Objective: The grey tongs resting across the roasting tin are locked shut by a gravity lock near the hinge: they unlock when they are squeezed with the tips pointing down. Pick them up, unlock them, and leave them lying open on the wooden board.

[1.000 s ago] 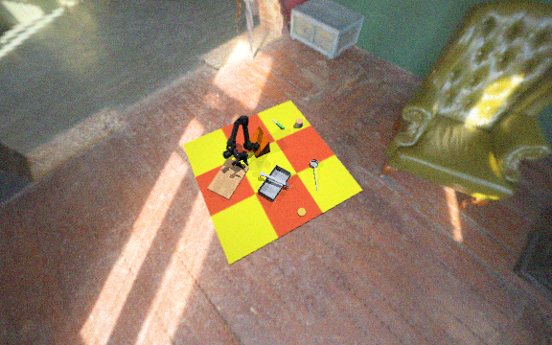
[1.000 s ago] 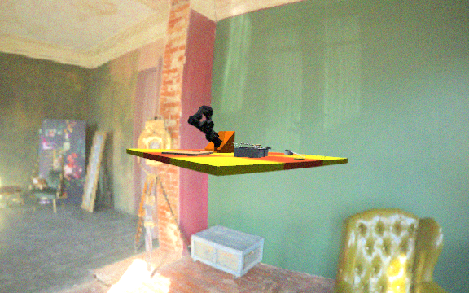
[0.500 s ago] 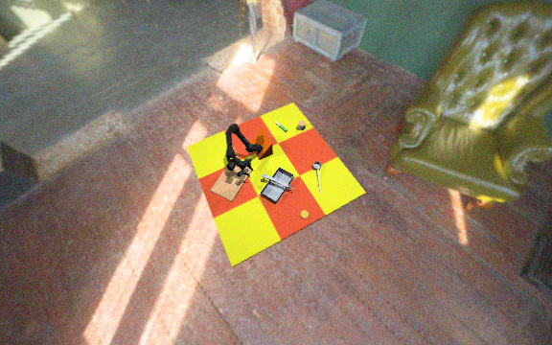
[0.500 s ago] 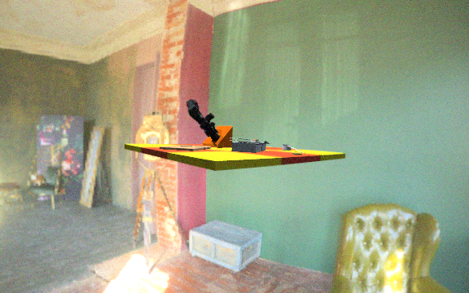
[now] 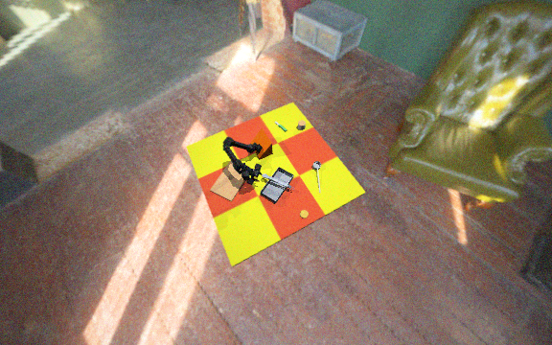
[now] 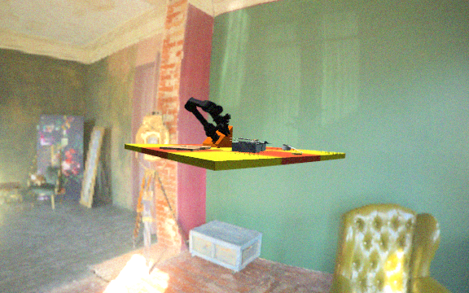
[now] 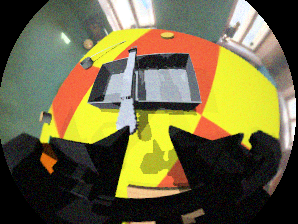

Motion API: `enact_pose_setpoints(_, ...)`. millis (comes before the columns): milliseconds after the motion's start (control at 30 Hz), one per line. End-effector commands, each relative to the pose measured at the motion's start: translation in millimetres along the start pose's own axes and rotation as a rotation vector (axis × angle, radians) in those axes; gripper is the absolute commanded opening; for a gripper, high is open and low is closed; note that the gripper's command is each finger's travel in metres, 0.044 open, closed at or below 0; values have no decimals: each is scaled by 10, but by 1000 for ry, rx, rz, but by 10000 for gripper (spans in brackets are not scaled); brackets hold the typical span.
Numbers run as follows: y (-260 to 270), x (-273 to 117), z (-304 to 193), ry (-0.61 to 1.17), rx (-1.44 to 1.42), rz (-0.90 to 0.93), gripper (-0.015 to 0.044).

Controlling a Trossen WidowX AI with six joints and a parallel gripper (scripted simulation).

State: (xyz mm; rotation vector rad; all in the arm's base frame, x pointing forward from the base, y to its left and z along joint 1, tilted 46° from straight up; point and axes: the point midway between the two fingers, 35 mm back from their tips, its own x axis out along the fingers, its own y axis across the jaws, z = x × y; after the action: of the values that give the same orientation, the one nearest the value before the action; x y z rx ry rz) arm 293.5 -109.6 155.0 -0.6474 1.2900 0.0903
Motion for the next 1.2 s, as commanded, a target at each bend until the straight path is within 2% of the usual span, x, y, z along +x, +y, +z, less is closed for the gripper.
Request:
enact_pose_setpoints(0, 117, 228, 372, 116, 10, -27, 260)
enact_pose_setpoints(300, 500, 671, 881, 364, -87, -199, 260)
enact_pose_setpoints(533, 746, 1025, 1204, 509, -172, -504, 260)
enact_pose_setpoints(700, 946, 1234, 1449, 526, -263, -735, 260)
enact_pose_setpoints(1167, 947, 1266, 1505, 525, -266, -744, 260)
